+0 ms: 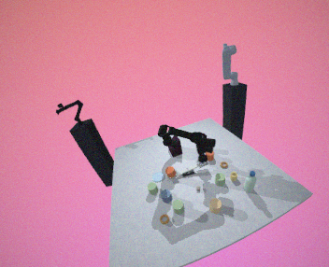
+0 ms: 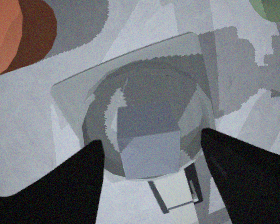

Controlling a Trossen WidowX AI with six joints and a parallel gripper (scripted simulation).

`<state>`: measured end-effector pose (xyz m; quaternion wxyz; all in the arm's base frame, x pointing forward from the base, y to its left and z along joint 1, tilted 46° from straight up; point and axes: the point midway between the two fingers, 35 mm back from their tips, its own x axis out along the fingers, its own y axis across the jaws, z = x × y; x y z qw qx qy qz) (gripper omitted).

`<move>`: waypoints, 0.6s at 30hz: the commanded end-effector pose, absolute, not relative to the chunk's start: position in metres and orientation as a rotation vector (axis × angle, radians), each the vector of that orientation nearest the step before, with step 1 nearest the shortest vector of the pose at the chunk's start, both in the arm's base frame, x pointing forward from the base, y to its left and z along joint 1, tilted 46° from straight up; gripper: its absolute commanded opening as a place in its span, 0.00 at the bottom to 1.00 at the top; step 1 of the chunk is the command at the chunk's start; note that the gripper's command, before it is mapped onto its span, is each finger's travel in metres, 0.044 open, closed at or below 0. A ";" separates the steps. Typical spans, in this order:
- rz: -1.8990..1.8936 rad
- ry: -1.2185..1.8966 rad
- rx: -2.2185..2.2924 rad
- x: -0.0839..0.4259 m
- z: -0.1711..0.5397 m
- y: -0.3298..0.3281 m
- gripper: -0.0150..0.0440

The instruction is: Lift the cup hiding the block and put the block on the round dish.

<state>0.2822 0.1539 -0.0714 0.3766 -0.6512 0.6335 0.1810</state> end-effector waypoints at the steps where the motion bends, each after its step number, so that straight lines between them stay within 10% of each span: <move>1: 0.465 1.632 -1.678 0.281 -0.077 0.146 0.69; 18: 0.464 1.632 -1.679 0.281 -0.081 0.142 0.39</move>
